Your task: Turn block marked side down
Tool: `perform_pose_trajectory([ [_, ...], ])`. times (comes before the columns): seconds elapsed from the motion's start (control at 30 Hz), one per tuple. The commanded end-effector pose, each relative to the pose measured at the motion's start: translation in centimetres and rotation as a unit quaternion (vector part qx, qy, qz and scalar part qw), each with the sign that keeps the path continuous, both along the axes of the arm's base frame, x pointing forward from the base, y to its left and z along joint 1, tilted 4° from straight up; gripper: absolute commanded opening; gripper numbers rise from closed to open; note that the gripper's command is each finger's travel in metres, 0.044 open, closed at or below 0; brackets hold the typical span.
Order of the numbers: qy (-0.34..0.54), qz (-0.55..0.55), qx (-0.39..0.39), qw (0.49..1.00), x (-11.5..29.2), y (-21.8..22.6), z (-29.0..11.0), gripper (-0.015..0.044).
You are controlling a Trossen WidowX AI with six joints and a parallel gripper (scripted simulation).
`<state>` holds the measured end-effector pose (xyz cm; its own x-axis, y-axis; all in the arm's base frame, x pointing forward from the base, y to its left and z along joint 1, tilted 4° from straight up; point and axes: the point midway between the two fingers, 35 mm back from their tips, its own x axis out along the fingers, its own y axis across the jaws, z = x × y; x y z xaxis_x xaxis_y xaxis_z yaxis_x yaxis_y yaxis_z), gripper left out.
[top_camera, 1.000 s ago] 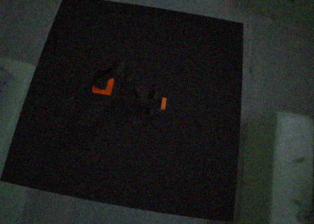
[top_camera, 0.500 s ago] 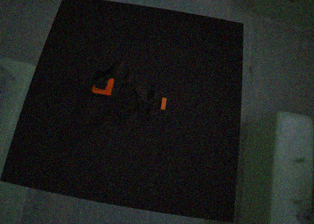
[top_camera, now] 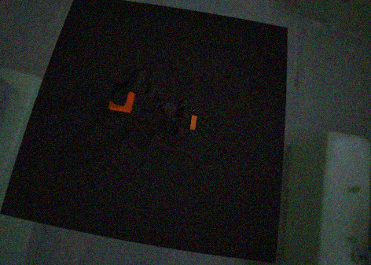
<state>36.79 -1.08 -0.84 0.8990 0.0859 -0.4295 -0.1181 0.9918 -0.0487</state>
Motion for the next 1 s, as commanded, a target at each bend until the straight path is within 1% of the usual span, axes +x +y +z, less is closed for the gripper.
perform_pose_trajectory([
  [0.0,0.046,-0.006,-0.006,0.999,1.4,-0.1,0.9,0.044],
  [0.13,0.116,-0.011,-0.013,0.993,1.6,-0.1,2.4,0.044],
  [0.23,0.17,-0.013,-0.021,0.985,0.8,0.0,4.2,0.044],
  [0.27,0.165,-0.014,-0.025,0.986,1.1,0.0,5.6,0.044],
  [0.3,0.17,-0.014,-0.026,0.985,1.0,0.0,6.2,0.044],
  [0.5,0.221,-0.015,-0.034,0.975,-0.9,0.2,7.9,0.044],
  [0.57,0.246,-0.014,-0.035,0.968,-1.9,0.2,7.8,0.044],
  [0.97,0.249,-0.014,-0.035,0.968,-2.0,0.2,7.8,0.044],
])
